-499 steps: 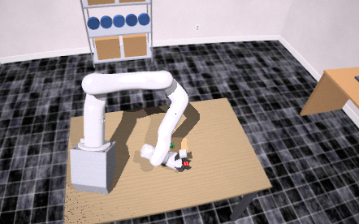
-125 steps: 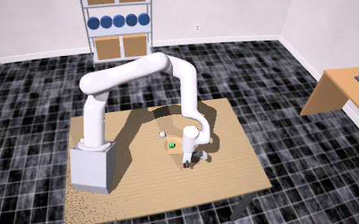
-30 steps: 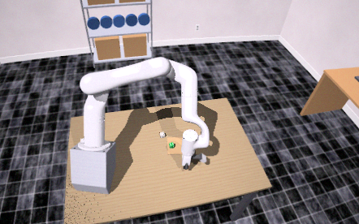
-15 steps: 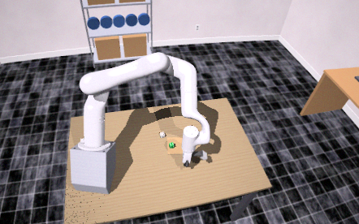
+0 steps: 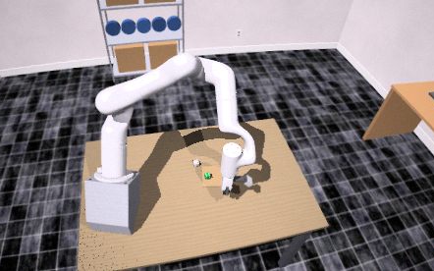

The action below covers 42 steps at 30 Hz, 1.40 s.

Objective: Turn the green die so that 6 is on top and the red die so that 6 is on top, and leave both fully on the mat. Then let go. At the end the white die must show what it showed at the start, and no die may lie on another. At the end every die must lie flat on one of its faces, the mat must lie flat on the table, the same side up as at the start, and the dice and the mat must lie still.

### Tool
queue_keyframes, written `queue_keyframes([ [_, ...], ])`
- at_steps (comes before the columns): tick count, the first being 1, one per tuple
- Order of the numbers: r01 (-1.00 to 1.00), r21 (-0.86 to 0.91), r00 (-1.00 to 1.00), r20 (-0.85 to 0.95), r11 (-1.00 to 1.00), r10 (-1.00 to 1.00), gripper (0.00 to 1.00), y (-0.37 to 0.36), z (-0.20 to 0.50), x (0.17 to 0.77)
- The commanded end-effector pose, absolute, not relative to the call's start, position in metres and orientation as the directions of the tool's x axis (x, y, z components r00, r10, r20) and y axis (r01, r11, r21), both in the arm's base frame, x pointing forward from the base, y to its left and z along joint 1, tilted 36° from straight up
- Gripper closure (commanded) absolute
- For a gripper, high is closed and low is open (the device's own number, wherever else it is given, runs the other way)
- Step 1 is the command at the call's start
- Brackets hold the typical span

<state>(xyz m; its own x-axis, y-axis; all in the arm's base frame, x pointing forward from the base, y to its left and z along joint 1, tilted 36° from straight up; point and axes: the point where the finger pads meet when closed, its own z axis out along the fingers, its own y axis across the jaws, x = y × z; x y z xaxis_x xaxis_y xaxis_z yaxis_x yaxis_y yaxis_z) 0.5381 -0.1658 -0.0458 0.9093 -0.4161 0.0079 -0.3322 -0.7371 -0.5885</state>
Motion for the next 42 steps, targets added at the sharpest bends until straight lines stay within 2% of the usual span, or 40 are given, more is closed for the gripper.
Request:
queue_keyframes([
  [1,-0.332,-0.588,0.909,0.009,-0.737,-0.416,0.73,-0.168,-0.043,0.538],
  [7,-0.307,-0.587,0.918,0.025,-0.749,-0.396,0.73,-0.158,-0.034,0.543],
  [9,-0.199,-0.578,0.947,0.093,-0.791,-0.306,0.73,-0.117,0.0,0.559],
  [12,-0.199,-0.578,0.947,0.093,-0.791,-0.306,0.73,-0.117,0.0,0.559],
  [13,-0.128,-0.57,0.96,0.136,-0.811,-0.247,0.73,-0.089,0.022,0.567],
  [22,0.008,-0.55,0.968,0.215,-0.835,-0.133,0.73,-0.034,0.063,0.575],
  [42,0.011,-0.548,0.968,0.217,-0.837,-0.129,0.73,-0.03,0.061,0.577],
])
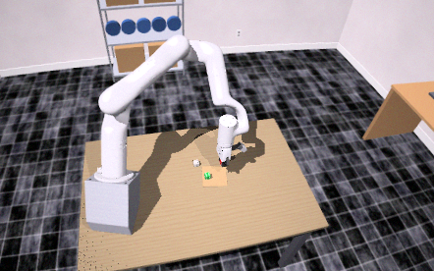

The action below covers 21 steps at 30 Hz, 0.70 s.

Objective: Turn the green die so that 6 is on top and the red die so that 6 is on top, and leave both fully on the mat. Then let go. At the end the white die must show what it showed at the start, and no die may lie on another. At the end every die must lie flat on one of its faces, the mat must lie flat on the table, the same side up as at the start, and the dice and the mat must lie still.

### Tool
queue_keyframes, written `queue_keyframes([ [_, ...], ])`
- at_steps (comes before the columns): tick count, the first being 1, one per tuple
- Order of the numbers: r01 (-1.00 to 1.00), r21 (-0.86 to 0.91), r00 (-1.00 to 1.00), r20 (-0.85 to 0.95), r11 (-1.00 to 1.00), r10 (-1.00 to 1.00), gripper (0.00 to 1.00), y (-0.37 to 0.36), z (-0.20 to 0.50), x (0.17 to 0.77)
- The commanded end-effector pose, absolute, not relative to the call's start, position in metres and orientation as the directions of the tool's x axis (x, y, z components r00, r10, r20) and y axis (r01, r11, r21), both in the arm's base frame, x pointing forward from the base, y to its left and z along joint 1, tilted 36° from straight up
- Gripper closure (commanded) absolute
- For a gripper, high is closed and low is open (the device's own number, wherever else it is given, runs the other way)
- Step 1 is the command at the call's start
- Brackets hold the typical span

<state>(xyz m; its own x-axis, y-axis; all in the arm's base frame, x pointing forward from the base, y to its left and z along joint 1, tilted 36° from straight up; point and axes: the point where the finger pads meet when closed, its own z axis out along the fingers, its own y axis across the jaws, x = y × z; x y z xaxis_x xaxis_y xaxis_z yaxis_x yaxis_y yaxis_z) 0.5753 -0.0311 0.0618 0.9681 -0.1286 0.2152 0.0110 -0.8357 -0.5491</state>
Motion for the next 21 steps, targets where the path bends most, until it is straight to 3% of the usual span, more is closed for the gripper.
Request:
queue_keyframes([
  [1,0.011,-0.547,0.968,0.216,-0.837,-0.128,0.73,-0.029,0.059,0.577],
  [21,0.011,-0.547,0.968,0.216,-0.837,-0.128,0.73,0.008,0.0,0.597],
])
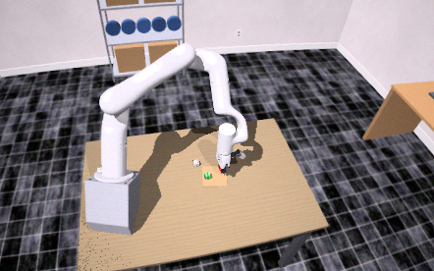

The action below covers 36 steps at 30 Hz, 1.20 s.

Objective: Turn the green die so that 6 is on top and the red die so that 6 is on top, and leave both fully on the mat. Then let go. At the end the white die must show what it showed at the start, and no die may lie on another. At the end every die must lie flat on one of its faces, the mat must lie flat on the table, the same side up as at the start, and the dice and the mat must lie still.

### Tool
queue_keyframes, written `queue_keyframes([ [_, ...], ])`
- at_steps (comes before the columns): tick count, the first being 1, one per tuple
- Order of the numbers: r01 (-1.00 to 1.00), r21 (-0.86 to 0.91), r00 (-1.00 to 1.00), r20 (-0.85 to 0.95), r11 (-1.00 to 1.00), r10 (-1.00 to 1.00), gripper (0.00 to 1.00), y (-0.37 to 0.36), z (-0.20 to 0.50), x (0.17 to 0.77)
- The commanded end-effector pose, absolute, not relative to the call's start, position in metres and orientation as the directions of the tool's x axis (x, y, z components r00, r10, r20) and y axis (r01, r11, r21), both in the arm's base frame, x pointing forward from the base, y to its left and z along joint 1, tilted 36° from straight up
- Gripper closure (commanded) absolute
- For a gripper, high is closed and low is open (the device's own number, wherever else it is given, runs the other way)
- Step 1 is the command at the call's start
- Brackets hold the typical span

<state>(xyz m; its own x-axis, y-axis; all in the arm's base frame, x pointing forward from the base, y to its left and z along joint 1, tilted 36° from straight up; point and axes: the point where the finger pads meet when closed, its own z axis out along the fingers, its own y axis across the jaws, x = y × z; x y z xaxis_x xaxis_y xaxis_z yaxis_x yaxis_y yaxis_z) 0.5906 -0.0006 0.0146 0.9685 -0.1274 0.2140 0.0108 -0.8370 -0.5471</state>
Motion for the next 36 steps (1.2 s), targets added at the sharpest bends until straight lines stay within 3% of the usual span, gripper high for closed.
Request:
queue_keyframes([
  [1,0.011,-0.547,0.968,0.216,-0.837,-0.128,0.73,0.01,-0.003,0.598],
  [36,0.011,-0.547,0.968,0.216,-0.837,-0.128,0.73,0.017,-0.014,0.602],
])
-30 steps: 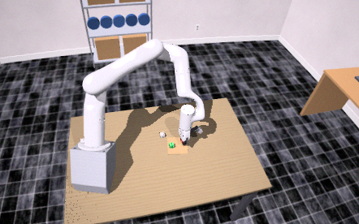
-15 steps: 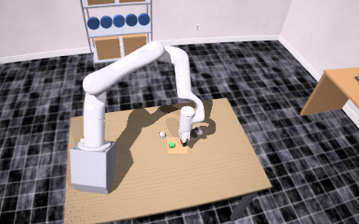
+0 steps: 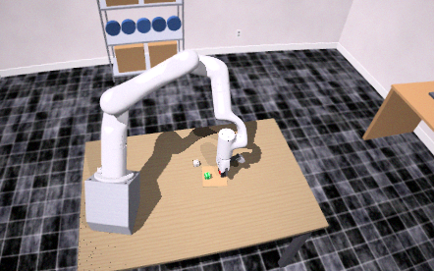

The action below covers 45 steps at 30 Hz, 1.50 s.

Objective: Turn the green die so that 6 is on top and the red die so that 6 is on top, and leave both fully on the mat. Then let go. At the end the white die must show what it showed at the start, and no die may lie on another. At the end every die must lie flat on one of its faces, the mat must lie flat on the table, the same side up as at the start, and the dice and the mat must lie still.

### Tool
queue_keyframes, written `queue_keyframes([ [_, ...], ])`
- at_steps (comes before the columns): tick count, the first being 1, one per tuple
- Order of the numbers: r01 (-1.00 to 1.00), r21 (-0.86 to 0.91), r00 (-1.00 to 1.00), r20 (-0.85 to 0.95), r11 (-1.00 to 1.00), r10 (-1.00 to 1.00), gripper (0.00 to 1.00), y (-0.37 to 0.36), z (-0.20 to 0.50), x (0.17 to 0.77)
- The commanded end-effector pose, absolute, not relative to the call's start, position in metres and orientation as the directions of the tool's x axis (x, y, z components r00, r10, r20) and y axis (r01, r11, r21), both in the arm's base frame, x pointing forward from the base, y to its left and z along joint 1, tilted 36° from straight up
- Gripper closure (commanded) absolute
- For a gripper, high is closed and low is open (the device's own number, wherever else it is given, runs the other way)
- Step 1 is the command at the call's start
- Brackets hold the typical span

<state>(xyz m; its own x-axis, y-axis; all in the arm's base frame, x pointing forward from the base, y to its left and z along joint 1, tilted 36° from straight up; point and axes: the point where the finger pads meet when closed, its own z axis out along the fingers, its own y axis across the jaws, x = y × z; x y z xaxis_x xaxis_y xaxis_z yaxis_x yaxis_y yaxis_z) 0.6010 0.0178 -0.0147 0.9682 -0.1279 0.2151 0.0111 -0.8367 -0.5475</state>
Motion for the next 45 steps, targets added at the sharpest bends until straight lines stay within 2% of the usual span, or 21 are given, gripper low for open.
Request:
queue_keyframes([
  [1,0.011,-0.547,0.968,0.216,-0.837,-0.128,0.73,0.0173,-0.0141,0.6017],
  [45,0.011,-0.547,0.968,0.216,-0.837,-0.128,0.73,0.0195,-0.0174,0.6027],
])
